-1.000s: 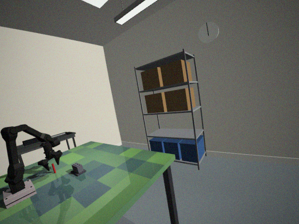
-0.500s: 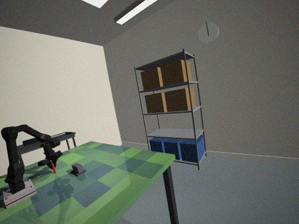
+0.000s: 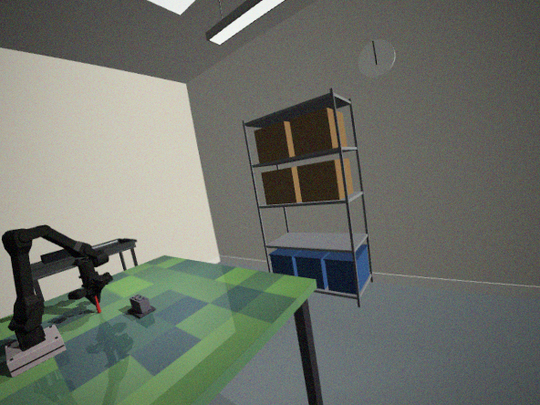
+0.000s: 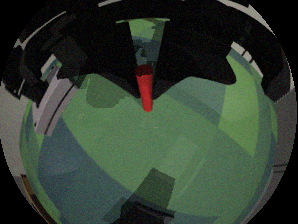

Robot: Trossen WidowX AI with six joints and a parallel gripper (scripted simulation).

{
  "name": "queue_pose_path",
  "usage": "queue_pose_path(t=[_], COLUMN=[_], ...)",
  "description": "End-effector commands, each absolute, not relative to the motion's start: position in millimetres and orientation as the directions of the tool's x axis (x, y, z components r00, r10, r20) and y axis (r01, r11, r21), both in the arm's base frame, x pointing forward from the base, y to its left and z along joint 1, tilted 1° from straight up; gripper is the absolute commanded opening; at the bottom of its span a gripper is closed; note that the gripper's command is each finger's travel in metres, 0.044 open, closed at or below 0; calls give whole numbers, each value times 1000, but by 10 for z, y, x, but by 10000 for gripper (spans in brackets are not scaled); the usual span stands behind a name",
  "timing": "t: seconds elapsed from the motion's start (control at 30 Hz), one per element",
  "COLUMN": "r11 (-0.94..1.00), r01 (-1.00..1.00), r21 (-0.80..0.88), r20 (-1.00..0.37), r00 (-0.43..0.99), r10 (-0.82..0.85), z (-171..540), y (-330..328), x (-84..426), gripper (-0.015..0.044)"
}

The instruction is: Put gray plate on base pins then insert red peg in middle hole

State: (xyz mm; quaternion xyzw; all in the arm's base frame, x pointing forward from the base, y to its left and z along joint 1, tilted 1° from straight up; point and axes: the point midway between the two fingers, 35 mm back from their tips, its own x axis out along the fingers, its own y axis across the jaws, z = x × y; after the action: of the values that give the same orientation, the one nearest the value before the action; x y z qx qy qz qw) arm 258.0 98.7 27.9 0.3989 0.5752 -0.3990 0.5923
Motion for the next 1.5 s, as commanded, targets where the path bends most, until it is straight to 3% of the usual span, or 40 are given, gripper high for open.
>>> queue_pose_path(t=[0.0, 0.77, 1.47], r11=[366, 366, 353], r01=[930, 930, 935], r21=[15, 17, 12], r20=[-1000, -1000, -999], r00=[21, 22, 23], r10=[-12, -11, -26], z=[336, 1047, 999], y=[995, 1036, 640], x=[2592, 2648, 2883], gripper=[0, 0, 0])
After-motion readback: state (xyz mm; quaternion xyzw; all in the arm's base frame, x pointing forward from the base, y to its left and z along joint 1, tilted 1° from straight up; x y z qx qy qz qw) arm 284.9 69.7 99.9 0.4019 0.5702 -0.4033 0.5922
